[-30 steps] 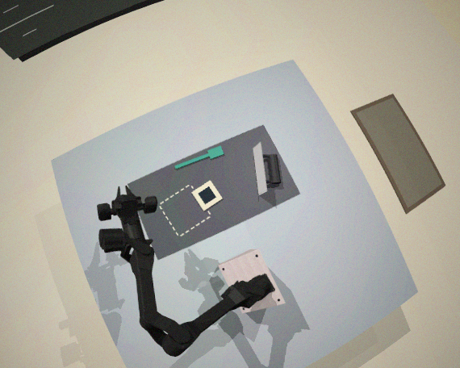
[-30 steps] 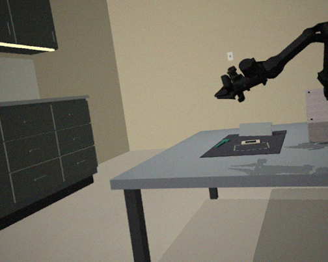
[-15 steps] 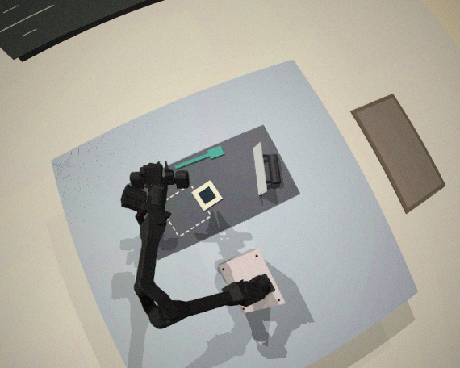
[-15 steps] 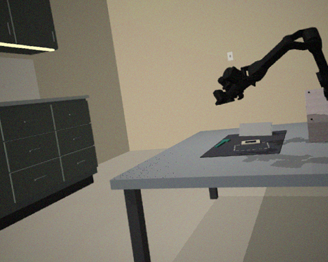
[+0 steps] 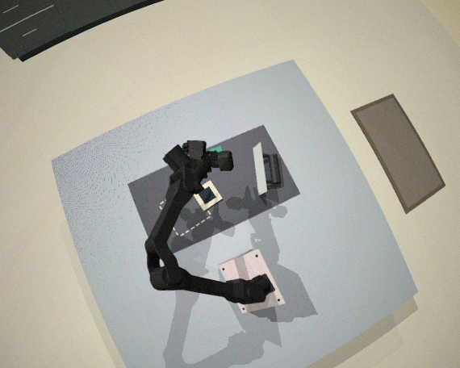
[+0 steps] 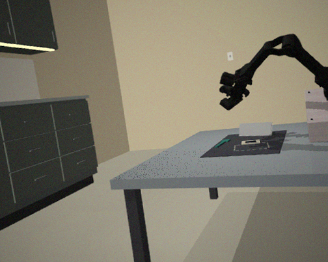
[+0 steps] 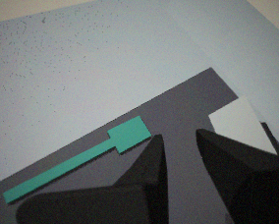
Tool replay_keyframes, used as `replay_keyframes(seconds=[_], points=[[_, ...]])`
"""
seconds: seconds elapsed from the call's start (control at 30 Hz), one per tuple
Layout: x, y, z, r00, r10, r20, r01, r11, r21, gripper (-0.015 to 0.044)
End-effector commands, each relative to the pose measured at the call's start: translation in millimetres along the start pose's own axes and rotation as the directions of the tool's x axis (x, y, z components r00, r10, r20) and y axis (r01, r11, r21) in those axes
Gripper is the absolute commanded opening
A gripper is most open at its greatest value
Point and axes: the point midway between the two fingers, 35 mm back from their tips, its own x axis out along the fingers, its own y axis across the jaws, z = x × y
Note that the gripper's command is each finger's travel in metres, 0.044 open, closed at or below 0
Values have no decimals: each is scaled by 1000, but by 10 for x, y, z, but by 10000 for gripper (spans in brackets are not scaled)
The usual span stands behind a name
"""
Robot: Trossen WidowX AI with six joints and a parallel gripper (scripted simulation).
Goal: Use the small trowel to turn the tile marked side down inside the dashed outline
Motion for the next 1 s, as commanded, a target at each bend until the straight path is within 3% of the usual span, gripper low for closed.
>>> replay_keyframes(seconds=[0.0,0.23,0.57,0.83,0.97], points=[[251,-449,-119,992,-41,-123,36,998,-41,100],[558,-1192,-433,944,-56,-326,30,996,-84,100],[786,-2024,-1055,820,87,-566,-140,989,-51,100],[836,-2473,-1614,700,291,-651,-318,945,81,100],[837,-2501,-1660,691,311,-653,-333,938,95,100]])
